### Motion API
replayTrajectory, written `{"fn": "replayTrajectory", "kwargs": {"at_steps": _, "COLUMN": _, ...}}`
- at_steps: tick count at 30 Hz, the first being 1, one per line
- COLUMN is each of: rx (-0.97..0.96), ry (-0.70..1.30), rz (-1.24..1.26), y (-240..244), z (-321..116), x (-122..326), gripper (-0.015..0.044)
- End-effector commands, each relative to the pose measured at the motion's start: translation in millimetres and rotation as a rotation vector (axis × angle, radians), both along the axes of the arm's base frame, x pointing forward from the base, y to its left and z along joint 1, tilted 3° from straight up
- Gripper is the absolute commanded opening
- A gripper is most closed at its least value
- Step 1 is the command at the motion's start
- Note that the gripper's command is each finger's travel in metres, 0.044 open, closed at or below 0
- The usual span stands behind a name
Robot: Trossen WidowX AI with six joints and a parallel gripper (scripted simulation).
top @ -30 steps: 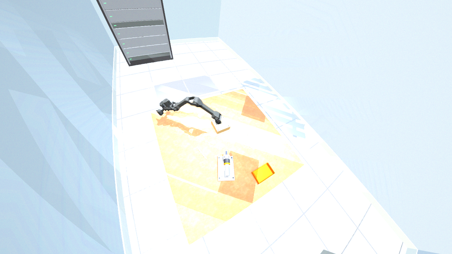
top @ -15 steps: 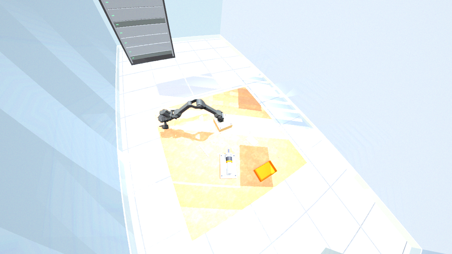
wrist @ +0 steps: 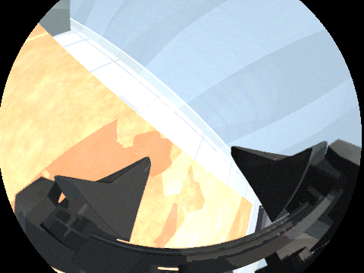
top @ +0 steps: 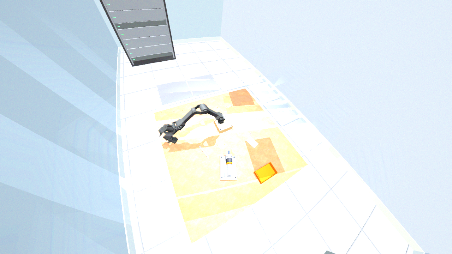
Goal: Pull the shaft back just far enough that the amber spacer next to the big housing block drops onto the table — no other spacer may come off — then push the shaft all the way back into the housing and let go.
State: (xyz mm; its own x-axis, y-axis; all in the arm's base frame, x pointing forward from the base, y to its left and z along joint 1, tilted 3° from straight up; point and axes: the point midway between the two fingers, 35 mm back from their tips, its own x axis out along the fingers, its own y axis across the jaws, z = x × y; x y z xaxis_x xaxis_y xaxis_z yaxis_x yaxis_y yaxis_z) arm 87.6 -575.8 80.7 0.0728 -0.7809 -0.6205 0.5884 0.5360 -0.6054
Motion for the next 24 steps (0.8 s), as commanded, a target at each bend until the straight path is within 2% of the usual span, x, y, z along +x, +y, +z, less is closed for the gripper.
{"fn": "replayTrajectory", "kwargs": {"at_steps": 1, "rx": 0.029, "ry": 0.136, "rz": 0.224, "y": 26, "z": 7, "x": 59, "gripper": 0.0440}}
{"fn": "replayTrajectory", "kwargs": {"at_steps": 12, "rx": 0.078, "ry": 0.541, "rz": 0.897, "y": 134, "z": 8, "x": 196, "gripper": 0.0440}}
{"fn": "replayTrajectory", "kwargs": {"at_steps": 19, "rx": 0.052, "ry": 0.791, "rz": 1.334, "y": 219, "z": 13, "x": 250, "gripper": 0.0440}}
{"fn": "replayTrajectory", "kwargs": {"at_steps": 24, "rx": 0.027, "ry": 0.874, "rz": 1.555, "y": 272, "z": 14, "x": 275, "gripper": 0.0440}}
